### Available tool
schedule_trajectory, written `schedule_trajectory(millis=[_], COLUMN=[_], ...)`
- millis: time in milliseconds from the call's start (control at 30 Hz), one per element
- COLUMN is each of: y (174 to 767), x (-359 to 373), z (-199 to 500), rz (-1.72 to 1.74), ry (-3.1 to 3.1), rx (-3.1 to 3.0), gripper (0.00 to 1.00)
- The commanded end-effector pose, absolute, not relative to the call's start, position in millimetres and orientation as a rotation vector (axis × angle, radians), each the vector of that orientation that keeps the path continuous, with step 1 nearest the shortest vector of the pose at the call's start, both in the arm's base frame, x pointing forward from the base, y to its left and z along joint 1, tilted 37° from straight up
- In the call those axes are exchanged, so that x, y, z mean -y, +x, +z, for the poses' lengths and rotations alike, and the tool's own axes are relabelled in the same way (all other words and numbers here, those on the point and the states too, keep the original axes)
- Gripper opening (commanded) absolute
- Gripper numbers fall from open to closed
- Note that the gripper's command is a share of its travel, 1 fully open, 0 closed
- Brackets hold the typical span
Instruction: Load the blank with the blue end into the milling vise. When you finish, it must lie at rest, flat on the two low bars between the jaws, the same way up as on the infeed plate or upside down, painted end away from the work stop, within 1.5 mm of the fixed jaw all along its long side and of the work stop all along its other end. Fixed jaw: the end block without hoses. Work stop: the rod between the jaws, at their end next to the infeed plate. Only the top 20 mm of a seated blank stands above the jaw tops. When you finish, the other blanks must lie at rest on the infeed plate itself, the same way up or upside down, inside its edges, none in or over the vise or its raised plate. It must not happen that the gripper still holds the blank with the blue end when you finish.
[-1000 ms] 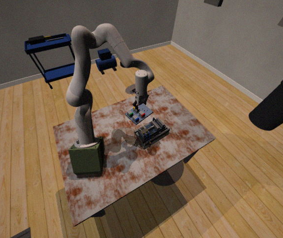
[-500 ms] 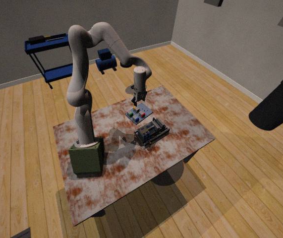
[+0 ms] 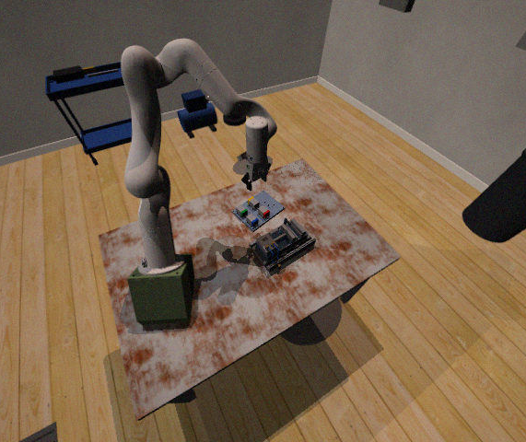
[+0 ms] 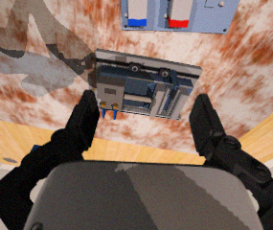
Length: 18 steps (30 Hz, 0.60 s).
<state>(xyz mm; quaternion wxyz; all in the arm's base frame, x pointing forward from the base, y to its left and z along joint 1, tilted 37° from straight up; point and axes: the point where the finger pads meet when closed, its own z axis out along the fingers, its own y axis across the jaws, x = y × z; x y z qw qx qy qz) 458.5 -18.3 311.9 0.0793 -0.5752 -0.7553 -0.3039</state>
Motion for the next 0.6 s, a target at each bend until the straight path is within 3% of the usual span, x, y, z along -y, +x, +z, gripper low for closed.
schedule_trajectory(millis=[0,567], y=[461.4,465.3], x=[-2.2,-38.4], z=[330.9,362.5], rz=[-0.909,-0.910], ry=[-1.722,-1.722], rx=[2.262,2.262], gripper=[1.00,1.00])
